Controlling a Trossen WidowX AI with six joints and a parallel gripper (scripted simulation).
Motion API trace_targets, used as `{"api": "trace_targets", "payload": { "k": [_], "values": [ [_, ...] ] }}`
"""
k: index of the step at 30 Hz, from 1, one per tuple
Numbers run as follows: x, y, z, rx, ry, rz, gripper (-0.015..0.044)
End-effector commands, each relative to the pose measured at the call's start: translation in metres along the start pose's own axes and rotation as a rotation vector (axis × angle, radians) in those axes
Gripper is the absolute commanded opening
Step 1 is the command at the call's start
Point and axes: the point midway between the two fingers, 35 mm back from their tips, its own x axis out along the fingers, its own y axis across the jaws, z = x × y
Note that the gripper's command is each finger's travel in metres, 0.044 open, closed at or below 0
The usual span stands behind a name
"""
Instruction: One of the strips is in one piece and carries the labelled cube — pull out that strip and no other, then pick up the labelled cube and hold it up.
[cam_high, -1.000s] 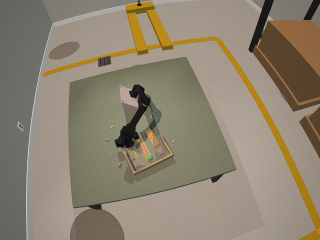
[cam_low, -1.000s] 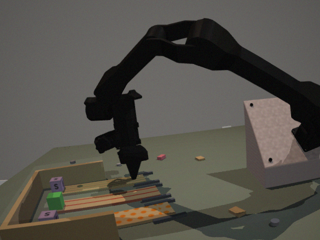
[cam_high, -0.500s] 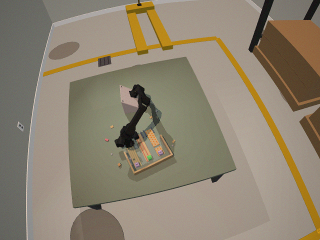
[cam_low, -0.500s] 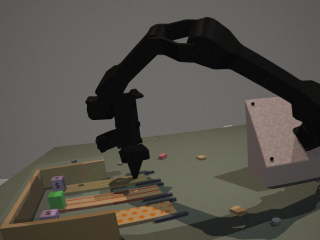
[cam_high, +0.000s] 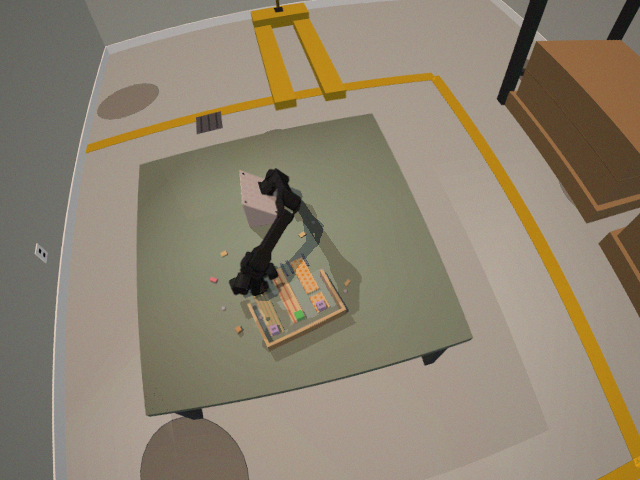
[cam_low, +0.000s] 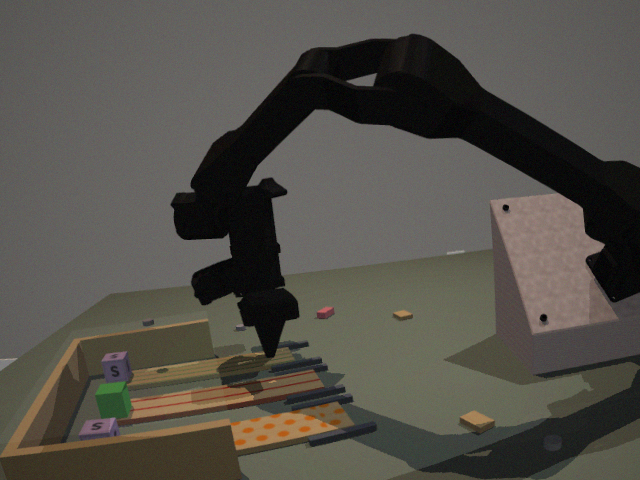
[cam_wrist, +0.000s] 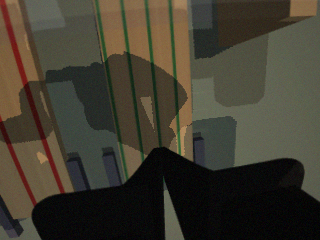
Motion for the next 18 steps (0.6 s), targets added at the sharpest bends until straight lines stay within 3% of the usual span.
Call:
{"api": "trace_targets", "payload": {
  "k": [1,18],
  "values": [
    [0.0030,0.0015,0.0003,0.003,-0.001,0.007,0.0000],
    [0.0047,0.0011,0.0010,0.003,-0.001,0.007,0.0000]
  ]
}}
